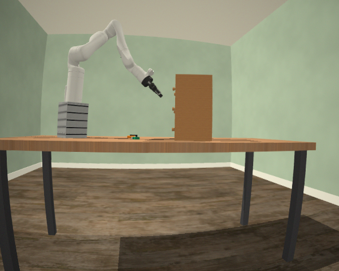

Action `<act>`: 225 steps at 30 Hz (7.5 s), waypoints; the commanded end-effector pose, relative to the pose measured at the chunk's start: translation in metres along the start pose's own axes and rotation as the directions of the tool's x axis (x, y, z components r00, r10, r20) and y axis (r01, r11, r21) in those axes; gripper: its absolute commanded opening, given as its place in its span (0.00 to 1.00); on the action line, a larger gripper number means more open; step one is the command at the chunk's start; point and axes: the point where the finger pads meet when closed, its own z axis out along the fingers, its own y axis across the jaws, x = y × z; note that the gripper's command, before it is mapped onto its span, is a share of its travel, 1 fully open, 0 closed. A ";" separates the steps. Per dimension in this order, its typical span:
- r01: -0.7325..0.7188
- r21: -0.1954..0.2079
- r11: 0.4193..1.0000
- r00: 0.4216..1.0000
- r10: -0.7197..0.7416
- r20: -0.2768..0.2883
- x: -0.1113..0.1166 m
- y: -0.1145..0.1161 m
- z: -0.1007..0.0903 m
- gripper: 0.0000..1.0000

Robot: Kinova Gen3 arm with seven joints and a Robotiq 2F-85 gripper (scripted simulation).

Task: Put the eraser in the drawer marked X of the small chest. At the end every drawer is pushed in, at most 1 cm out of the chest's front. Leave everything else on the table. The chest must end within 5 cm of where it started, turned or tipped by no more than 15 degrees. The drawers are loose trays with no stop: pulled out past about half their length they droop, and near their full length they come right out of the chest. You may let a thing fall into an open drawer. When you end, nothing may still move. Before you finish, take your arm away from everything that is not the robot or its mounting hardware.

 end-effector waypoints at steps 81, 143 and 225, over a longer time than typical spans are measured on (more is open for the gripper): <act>-0.014 0.013 1.000 0.766 0.002 0.643 0.015 -0.005 -0.078 1.00; -0.014 0.014 1.000 0.711 0.000 0.703 0.016 -0.004 -0.087 1.00; -0.014 0.010 1.000 0.959 0.011 0.283 0.011 0.031 -0.102 1.00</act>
